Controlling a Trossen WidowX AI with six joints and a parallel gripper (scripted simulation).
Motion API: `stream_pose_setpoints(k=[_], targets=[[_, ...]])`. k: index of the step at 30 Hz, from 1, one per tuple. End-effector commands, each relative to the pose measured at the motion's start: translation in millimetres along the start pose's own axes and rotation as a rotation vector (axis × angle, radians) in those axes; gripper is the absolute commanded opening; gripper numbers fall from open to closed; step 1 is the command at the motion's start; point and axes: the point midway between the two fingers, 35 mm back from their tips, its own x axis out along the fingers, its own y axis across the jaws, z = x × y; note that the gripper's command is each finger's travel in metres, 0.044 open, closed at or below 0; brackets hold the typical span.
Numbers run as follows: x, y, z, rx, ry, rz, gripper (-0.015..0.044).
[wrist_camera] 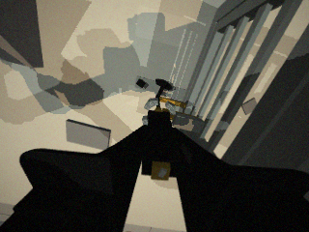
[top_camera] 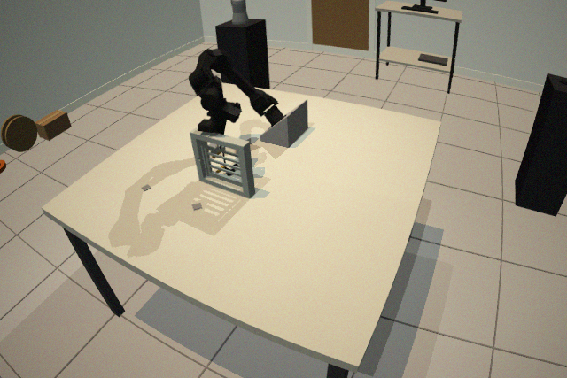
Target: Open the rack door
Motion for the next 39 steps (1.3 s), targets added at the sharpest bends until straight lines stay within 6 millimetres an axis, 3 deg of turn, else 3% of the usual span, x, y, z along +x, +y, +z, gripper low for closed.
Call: stream_pose_setpoints(k=[1, 10, 15, 39], targets=[[0, 0, 1, -0.005, -0.002, 0.001, 0.0070], [0, 0, 1, -0.005, -0.002, 0.001, 0.0010], [0, 0, 1, 0.008, -0.002, 0.001, 0.0009], [0, 21, 17, 0.451, -0.002, 0.002, 0.0009]])
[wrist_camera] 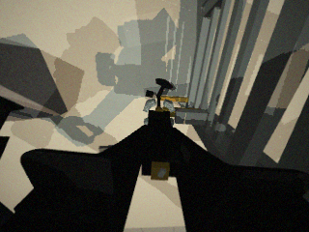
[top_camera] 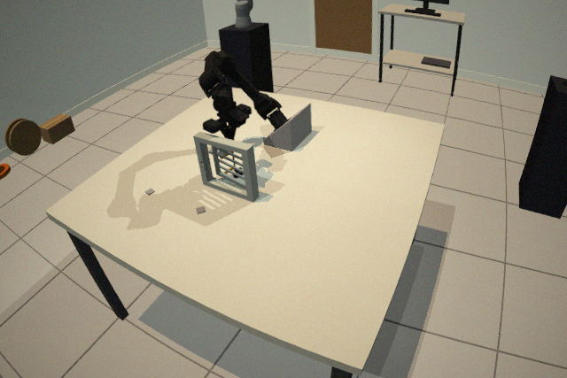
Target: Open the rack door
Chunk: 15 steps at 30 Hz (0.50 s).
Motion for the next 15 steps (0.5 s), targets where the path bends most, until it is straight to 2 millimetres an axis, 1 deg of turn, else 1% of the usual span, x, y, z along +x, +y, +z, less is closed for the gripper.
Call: stream_pose_setpoints(k=[1, 15], targets=[[0, 3, 2, 0.093, -0.008, -0.007, 0.0009], [0, 27, 14, 0.315, -0.009, -0.005, 0.0009]])
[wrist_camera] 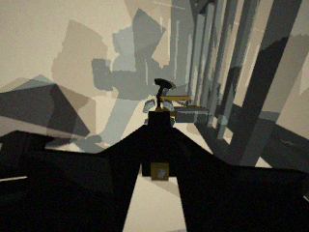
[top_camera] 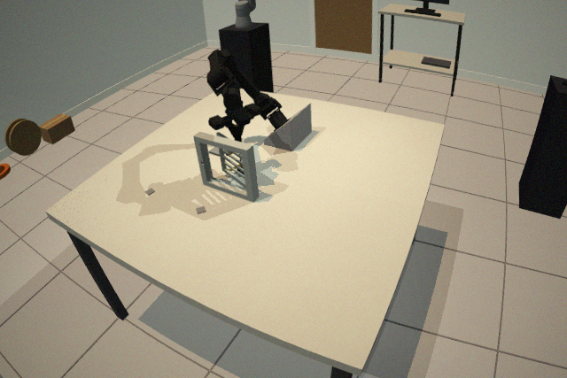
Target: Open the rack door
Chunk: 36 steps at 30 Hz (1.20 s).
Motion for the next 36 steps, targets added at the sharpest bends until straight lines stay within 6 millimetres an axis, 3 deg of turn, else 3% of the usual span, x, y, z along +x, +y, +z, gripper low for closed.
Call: stream_pose_setpoints(k=[1, 36], targets=[[0, 5, 2, 0.086, -0.008, -0.006, 0.0009], [0, 71, 41, 0.600, -0.011, 0.000, 0.0009]])
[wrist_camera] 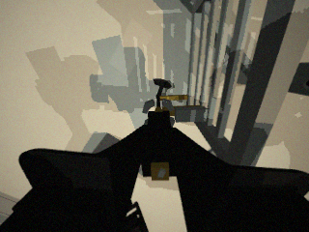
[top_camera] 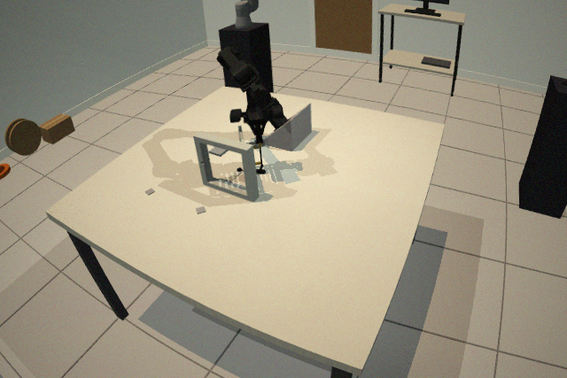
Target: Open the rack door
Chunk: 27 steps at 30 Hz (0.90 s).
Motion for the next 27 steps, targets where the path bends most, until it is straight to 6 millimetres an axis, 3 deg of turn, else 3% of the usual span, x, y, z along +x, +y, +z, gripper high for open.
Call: stream_pose_setpoints(k=[1, 27], targets=[[1, 7, 2, 0.077, -0.003, -0.004, 0.0009], [0, 64, 31, 0.499, -0.005, 0.001, 0.0009]])
